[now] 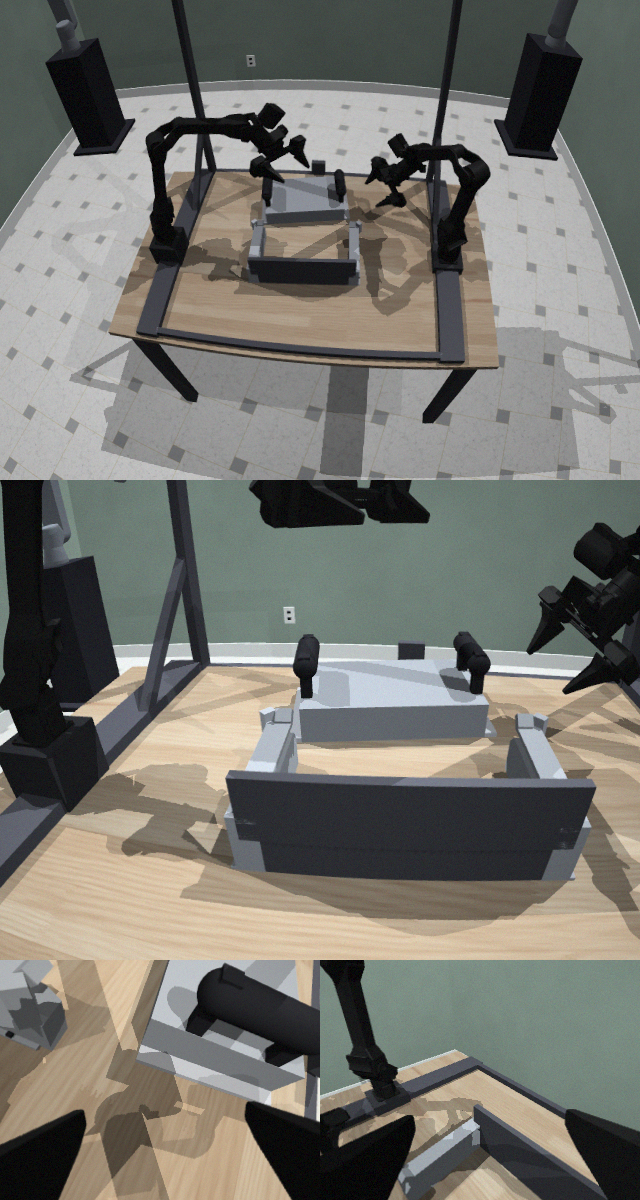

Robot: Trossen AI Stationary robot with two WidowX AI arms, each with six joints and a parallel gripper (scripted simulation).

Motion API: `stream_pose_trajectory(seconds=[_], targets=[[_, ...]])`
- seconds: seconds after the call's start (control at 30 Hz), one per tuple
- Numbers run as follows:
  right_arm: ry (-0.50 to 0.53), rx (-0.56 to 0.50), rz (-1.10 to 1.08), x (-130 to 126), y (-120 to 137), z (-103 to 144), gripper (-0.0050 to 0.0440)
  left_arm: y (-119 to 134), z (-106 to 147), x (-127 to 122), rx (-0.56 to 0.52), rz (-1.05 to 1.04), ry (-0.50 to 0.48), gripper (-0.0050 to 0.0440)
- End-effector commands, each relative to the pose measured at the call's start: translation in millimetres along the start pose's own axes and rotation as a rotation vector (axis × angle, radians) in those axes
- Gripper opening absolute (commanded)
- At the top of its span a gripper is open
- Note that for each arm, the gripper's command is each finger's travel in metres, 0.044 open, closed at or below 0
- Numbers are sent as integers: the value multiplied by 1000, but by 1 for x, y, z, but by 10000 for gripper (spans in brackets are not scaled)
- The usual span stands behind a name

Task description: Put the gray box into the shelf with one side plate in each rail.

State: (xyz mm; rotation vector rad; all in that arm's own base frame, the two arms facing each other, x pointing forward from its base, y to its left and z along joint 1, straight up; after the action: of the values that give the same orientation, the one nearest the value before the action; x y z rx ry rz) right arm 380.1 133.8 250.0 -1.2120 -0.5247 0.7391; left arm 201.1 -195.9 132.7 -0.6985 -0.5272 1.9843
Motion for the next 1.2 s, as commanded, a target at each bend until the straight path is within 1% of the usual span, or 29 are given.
stream_pose_trajectory(seconds=[0.0, 0.57, 0.67, 0.77, 0.8, 0.87, 0.97, 1.03, 1.1, 1.17], targets=[[-10, -13, -37, -2, -13, 4, 440, -4, 4, -4, -6, 14, 19, 440], [-10, -13, -37, -2, -13, 4, 440, -4, 4, -4, -6, 14, 19, 440], [-27, 2, -48, 2, -13, 5, 368, -7, 2, -10, -14, 21, 26, 368], [-74, 65, -51, 8, -4, 7, 296, -14, 1, -22, -33, 109, 59, 296], [-98, 101, -58, 11, -1, 9, 274, -19, 1, -30, -44, 162, 76, 274], [-150, 191, -75, 16, 7, 13, 274, -31, -1, -49, -60, 300, 111, 274], [-207, 327, -102, 23, 20, 22, 274, -44, -5, -70, -34, 473, 134, 274], [-233, 420, -121, 27, 28, 28, 274, -51, -9, -80, -8, 562, 123, 274], [-233, 420, -121, 27, 28, 28, 274, -51, -9, -80, -8, 562, 123, 274], [-250, 516, -143, 29, 36, 35, 274, -56, -12, -86, 19, 638, 96, 274]])
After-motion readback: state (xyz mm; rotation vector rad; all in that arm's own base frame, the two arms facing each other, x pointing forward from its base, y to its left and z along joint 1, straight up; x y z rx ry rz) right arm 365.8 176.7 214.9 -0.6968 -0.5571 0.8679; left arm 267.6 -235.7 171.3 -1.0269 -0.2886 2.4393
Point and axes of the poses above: on each arm, the point midway between the two fingers, 35 mm back from their tips, its own z axis back along the fingers, its own x axis across the jaws, y = z × x, the point moved 6 cm from there along z, back along the fingers, and after that the axes turned 1 degree about -z, right-handed, at the moved point
